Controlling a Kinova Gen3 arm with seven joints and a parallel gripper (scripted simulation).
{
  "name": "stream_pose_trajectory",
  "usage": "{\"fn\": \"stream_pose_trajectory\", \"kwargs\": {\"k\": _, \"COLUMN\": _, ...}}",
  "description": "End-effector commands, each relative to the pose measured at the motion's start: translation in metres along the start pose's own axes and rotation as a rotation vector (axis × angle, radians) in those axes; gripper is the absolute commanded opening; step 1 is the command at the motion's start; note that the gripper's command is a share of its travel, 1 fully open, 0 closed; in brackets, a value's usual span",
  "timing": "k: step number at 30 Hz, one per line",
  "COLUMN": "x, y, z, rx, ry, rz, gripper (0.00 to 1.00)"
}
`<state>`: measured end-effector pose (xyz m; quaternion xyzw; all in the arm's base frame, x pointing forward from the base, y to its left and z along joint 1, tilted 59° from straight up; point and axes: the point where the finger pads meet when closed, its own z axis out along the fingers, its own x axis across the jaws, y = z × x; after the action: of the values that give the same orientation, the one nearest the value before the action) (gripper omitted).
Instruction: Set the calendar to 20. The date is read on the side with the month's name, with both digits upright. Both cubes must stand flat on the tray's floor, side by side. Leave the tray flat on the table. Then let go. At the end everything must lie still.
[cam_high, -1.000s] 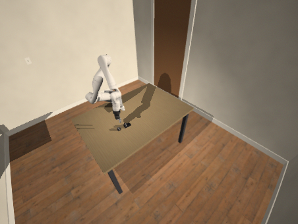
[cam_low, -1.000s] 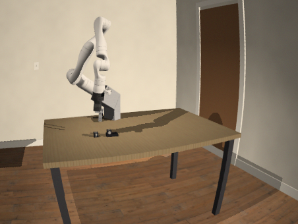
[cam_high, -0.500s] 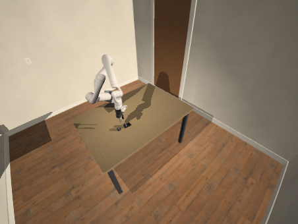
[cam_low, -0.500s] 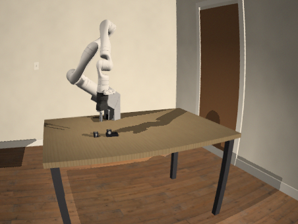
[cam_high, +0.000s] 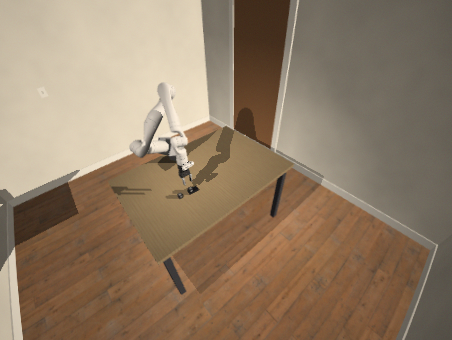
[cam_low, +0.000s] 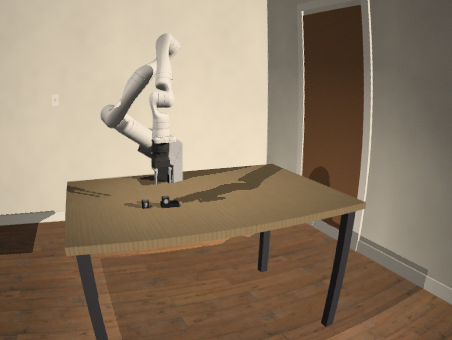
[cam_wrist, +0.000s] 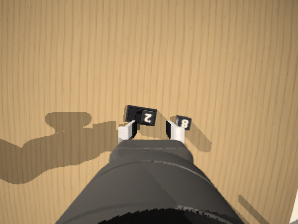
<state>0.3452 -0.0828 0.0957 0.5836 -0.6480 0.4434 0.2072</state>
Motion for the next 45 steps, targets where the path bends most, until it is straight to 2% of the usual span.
{"fn": "stream_pose_trajectory", "kwargs": {"k": 1, "x": -0.0011, "y": -0.0023, "z": -0.0001, "rx": 0.012, "ry": 0.005, "rz": 0.04, "gripper": 1.0}}
{"fn": "stream_pose_trajectory", "kwargs": {"k": 9, "x": -0.0053, "y": -0.0056, "z": -0.0002, "rx": 0.027, "ry": -0.009, "rz": 0.141, "gripper": 1.0}}
{"fn": "stream_pose_trajectory", "kwargs": {"k": 20, "x": -0.0062, "y": -0.0063, "z": -0.0002, "rx": 0.03, "ry": -0.012, "rz": 0.162, "gripper": 1.0}}
{"fn": "stream_pose_trajectory", "kwargs": {"k": 21, "x": -0.0062, "y": -0.0063, "z": -0.0002, "rx": 0.03, "ry": -0.012, "rz": 0.162, "gripper": 0.87}}
{"fn": "stream_pose_trajectory", "kwargs": {"k": 45, "x": -0.0062, "y": -0.0063, "z": -0.0002, "rx": 0.03, "ry": -0.012, "rz": 0.162, "gripper": 0.87}}
